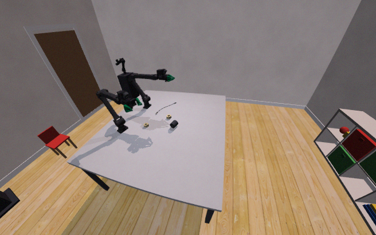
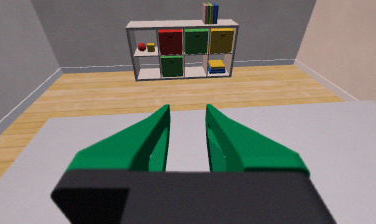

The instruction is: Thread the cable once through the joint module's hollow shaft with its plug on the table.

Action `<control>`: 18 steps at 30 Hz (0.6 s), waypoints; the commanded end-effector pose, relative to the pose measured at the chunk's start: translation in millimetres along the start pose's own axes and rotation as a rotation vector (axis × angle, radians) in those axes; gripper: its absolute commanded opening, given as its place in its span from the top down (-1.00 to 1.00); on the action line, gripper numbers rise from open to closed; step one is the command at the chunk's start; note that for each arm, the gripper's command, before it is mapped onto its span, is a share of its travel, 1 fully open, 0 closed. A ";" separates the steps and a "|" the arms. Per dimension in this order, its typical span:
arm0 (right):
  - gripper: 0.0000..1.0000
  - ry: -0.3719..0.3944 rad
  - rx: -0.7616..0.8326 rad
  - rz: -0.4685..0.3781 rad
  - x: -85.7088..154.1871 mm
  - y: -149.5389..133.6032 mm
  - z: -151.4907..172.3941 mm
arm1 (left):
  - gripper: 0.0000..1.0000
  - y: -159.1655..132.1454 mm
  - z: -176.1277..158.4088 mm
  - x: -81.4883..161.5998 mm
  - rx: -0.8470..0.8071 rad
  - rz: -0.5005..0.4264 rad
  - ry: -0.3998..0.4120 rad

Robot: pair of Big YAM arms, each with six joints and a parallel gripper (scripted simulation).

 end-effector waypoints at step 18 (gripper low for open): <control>-1.00 -0.008 -0.006 -0.087 -2.0 43.7 -3.9 | 0.47 -161.9 -21.3 12.4 -0.451 0.501 -0.145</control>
Point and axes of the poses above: on each arm, the point where the finger pads meet when closed, its own x axis back along the fingers, its own z axis across the jaws, y = z × x, the point moved 6 cm from there along x, back along the fingers, and after that the axes turned 10 degrees about x, right-handed, at the moved point
